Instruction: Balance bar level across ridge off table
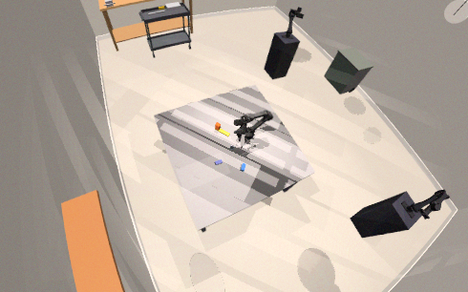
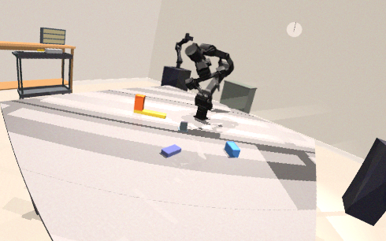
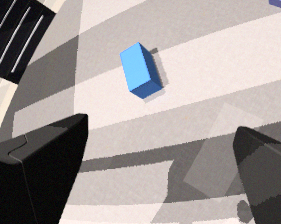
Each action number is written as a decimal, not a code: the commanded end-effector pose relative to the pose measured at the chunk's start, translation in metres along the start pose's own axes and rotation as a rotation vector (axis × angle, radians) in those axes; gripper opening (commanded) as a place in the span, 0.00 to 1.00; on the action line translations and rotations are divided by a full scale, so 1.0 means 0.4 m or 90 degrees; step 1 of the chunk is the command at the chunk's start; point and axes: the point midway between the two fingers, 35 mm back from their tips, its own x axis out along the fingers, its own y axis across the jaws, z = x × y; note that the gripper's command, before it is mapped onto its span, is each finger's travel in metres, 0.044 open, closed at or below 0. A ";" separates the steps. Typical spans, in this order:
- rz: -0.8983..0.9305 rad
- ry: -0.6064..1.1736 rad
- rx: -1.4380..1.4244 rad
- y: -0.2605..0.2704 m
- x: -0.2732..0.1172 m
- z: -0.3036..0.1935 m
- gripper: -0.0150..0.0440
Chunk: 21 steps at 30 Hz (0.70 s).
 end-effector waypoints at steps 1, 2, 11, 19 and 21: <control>-0.030 0.005 -0.054 -0.023 -0.009 0.017 0.79; -0.037 0.007 -0.069 -0.029 -0.011 0.020 0.79; -0.096 0.036 -0.195 -0.084 -0.031 0.050 0.79; -0.140 0.078 -0.307 -0.134 -0.052 0.072 0.79; -0.149 0.090 -0.334 -0.147 -0.058 0.077 0.79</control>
